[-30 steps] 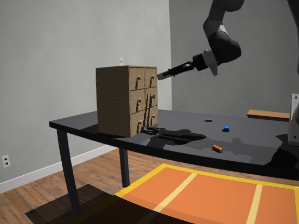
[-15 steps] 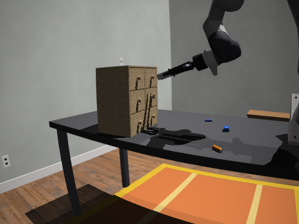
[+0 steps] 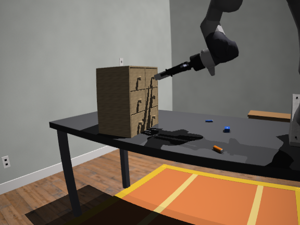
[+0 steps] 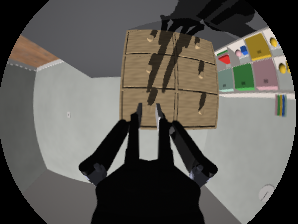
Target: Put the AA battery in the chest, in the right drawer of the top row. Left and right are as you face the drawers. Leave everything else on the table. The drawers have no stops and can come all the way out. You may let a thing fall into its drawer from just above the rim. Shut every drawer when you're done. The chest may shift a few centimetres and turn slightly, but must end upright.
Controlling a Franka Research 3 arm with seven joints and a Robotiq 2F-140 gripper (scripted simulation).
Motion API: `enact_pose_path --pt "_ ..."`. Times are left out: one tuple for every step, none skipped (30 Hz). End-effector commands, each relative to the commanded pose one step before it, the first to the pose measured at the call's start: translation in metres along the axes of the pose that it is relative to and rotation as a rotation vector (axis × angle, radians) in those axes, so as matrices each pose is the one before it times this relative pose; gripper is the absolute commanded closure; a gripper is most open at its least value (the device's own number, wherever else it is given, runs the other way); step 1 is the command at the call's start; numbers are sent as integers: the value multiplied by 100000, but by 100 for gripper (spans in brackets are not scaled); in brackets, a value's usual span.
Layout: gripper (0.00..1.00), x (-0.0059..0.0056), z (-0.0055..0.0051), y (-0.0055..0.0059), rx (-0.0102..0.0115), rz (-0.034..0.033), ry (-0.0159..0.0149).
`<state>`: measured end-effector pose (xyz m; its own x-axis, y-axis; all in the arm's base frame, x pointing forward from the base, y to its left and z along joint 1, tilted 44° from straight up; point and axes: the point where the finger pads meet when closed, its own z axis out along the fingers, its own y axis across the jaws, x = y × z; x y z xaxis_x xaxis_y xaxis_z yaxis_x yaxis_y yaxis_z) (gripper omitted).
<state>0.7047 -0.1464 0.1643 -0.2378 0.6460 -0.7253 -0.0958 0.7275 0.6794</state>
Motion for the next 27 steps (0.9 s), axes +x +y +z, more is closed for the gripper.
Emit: enact_pose_path --pt "72 -45 646 -114 516 699 197" --pt "72 -59 163 0 0 0 0" --pt "72 -57 157 0 0 1 -1" --pt "72 -54 148 0 0 -1 0" --pt "72 -50 138 0 0 0 0" --pt "72 -46 127 0 0 0 0" --pt "72 -42 115 0 0 0 0" --pt "72 -37 101 0 0 0 0" --pt "72 -32 87 0 0 0 0" --pt "72 -26 73 0 0 0 0" --pt "72 -21 58 0 0 0 0" --pt "72 0 0 0 0 0 0" --pt "72 0 0 0 0 0 0" --pt "72 -16 45 0 0 0 0" --pt "72 -12 32 0 0 0 0" --pt "72 -7 21 0 0 0 0" --pt "72 -4 11 0 0 0 0" --pt "72 -2 4 0 0 0 0" --pt "72 0 1 0 0 0 0" --pt "72 0 0 0 0 0 0" --pt "72 0 0 0 0 0 0" --pt "72 0 0 0 0 0 0" --pt "72 0 0 0 0 0 0" --pt "72 0 0 0 0 0 0" --pt "72 0 0 0 0 0 0" --pt "72 0 0 0 0 0 0" --pt "72 0 0 0 0 0 0"
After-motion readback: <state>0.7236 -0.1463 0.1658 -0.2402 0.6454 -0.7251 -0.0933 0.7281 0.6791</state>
